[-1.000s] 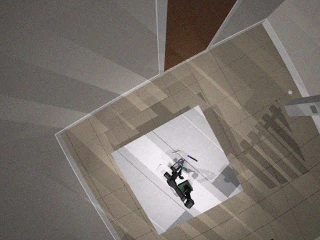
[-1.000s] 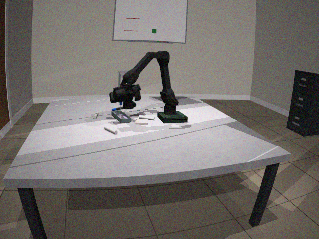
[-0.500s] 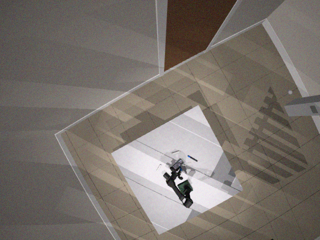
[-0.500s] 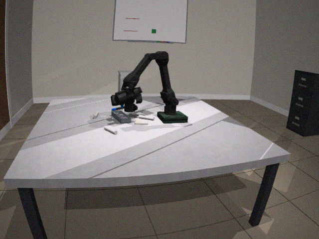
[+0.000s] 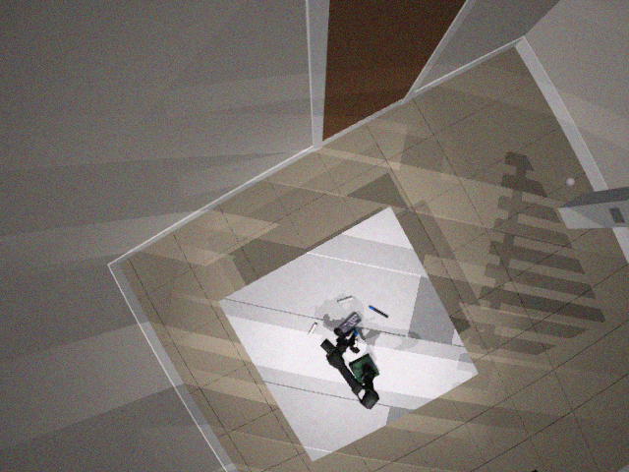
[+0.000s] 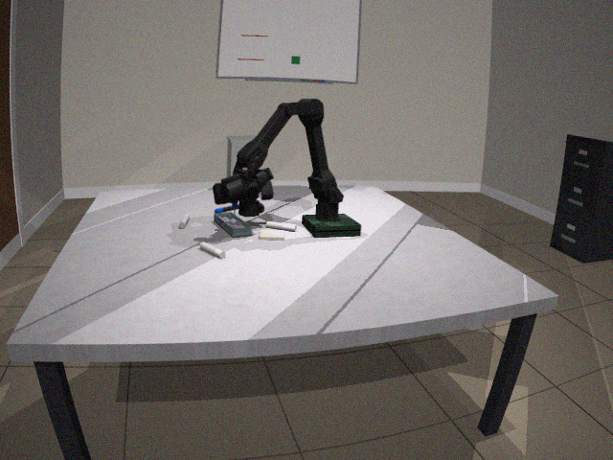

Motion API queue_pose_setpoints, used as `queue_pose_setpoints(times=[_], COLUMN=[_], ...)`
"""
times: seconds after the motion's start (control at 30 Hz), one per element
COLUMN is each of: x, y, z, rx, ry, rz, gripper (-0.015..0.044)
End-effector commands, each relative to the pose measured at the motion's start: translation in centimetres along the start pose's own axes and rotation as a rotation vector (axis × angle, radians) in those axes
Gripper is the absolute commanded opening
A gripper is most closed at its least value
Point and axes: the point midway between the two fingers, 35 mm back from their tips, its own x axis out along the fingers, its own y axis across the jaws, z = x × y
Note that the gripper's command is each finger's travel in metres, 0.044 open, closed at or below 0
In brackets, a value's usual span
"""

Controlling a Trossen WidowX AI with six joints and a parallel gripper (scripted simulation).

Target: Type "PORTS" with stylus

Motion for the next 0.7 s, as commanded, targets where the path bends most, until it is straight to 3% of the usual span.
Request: queue_pose_setpoints(times=[0.0,0.67], x=[-0.05,0.37], y=[-0.08,-0.08], z=[0.2,0.95], rx=[0.003,0.003], ry=[-0.004,-0.004], rz=[0.001,0.001], gripper=[0.0081,0.0081])
